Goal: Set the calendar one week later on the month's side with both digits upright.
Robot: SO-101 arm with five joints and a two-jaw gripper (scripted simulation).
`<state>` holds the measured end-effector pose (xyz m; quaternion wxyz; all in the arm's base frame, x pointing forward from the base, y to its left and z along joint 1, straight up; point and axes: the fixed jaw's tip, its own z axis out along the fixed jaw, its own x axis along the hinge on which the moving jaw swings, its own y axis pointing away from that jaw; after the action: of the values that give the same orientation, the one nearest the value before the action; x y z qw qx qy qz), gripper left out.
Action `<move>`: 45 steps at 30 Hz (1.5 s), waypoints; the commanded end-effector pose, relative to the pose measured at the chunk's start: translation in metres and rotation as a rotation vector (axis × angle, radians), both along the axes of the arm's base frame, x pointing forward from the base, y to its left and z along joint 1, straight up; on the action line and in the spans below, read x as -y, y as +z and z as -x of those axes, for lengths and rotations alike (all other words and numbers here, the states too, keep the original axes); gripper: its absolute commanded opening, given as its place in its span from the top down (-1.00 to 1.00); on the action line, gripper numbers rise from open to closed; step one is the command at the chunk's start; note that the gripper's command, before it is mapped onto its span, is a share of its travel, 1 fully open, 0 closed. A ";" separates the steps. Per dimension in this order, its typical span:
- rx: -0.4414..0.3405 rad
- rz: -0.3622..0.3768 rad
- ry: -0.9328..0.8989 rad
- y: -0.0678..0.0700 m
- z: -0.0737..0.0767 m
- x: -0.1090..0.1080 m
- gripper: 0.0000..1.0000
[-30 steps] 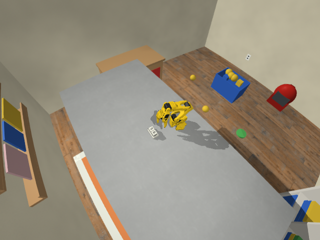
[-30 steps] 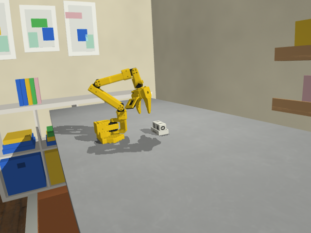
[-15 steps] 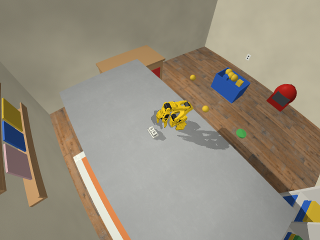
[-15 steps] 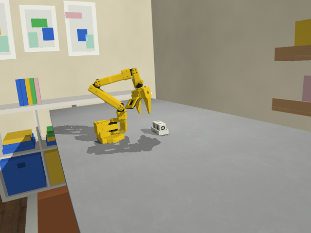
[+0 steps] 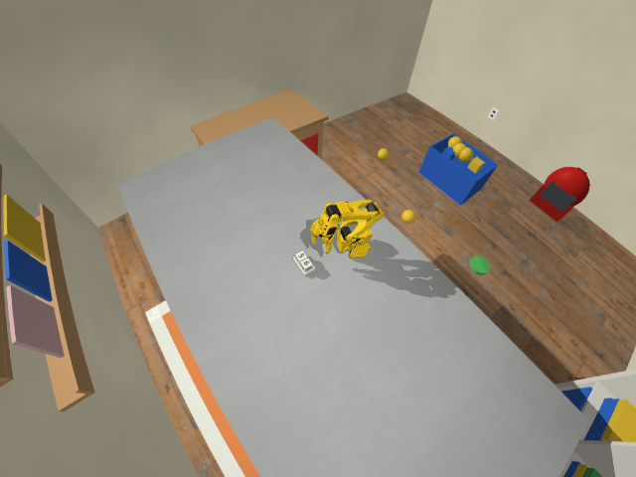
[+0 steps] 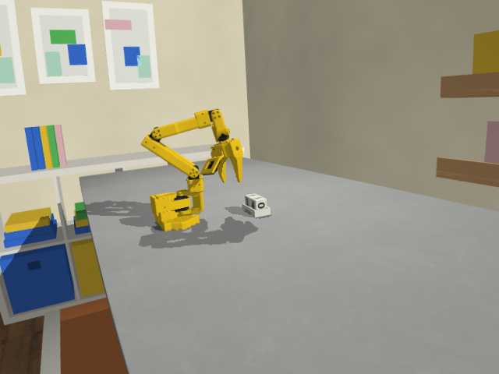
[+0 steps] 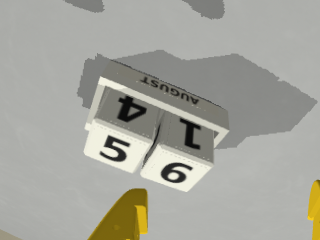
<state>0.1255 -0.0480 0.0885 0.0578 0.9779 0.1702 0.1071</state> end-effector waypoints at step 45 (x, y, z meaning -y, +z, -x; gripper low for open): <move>0.492 0.156 -0.023 0.057 -0.001 0.002 0.30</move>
<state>0.1267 -0.0484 0.1427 0.1730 0.9166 0.1588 0.3235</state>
